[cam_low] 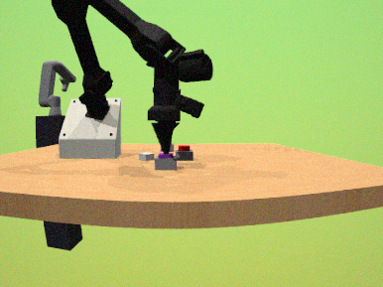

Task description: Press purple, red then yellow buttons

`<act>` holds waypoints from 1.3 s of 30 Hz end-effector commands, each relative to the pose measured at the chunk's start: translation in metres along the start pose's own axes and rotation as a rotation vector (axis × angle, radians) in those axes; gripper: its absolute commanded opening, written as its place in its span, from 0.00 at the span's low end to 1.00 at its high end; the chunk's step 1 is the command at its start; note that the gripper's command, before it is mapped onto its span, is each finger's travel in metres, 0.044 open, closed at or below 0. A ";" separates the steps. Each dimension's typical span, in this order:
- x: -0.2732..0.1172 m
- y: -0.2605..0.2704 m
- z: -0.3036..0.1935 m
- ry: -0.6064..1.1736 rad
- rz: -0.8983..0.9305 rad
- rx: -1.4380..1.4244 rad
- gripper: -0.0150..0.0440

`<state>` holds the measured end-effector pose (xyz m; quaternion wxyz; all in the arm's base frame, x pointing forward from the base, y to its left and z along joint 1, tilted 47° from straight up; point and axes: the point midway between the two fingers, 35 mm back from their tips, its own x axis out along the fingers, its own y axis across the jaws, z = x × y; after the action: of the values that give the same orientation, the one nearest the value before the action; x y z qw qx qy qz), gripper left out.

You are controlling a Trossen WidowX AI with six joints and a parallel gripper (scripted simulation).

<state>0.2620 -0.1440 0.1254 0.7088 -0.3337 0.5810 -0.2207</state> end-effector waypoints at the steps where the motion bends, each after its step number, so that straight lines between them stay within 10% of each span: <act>1: 0.001 0.002 -0.001 0.003 0.005 -0.007 0.29; 31: -0.092 0.004 0.001 0.004 0.012 -0.007 0.29; 39: -0.092 0.116 0.042 0.006 0.025 -0.007 0.29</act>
<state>0.2674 -0.0250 0.1383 0.7119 -0.3231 0.5863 -0.2124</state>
